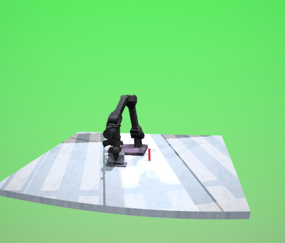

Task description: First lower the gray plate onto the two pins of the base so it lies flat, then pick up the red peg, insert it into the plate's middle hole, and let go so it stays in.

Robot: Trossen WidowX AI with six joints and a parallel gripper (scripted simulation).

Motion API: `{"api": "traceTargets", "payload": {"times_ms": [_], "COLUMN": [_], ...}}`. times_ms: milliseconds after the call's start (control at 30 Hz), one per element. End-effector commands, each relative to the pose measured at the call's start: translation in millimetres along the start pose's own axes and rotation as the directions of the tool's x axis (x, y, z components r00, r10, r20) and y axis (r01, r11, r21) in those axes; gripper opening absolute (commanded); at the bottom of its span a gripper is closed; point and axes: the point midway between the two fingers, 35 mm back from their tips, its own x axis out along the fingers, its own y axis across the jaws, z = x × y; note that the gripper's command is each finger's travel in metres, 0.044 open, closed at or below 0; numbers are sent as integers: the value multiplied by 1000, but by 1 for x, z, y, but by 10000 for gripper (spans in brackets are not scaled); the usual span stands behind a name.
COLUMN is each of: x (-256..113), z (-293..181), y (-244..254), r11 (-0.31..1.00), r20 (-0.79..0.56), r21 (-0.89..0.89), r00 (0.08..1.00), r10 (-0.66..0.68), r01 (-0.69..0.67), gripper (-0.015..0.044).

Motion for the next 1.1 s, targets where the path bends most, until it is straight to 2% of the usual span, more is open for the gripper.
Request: {"api": "traceTargets", "payload": {"times_ms": [0,367,900,933,1067], "x": [8,8,8,8,5], "z": [-1,0,0,0,0], "y": [-1,-1,-1,-1,0], "r11": [1000,1000,1000,1000,1000], "r20": [-4,-1,-1,-1,-1], "r21": [-4,0,0,0,0], "r00": [1000,1000,1000,1000,1000], "r10": [-7,-2,-2,-2,-2], "r01": [7,2,2,2,2], "gripper": [0,0,420,440,440]}}
